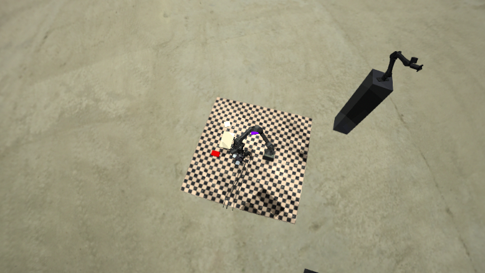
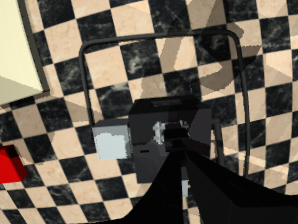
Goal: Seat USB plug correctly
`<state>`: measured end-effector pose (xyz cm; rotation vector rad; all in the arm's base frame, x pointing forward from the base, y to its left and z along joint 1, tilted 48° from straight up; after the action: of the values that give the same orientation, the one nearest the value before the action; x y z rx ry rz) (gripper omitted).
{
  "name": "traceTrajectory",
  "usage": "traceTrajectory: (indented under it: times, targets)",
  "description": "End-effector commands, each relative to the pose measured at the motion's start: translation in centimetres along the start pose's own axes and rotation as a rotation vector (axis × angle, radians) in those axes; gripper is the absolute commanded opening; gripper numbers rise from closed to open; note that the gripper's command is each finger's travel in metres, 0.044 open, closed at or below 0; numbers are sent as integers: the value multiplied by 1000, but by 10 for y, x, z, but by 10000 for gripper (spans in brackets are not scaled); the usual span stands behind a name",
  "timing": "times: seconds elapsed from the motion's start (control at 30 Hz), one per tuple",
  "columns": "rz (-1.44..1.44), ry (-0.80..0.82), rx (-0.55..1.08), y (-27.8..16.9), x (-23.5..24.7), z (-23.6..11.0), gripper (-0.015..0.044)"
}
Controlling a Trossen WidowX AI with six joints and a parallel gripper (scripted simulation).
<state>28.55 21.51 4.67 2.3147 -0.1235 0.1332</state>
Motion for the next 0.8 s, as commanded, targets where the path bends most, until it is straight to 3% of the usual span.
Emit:
traceTrajectory:
  times: [0.0,0.77]
  targets:
    - [16,0,1,0,0,0,0]
    - [11,-1,14,0,0,2,0]
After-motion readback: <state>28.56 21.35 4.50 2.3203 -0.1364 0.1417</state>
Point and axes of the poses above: the point midway between the two fingers, 35 mm back from their tips, its own z axis out along the fingers, its own x axis across the jaws, y = z × x, the point moved 10 cm from there along -z, back along the fingers, and after that the axes turned 5 degrees about z, right-handed, at the moved point
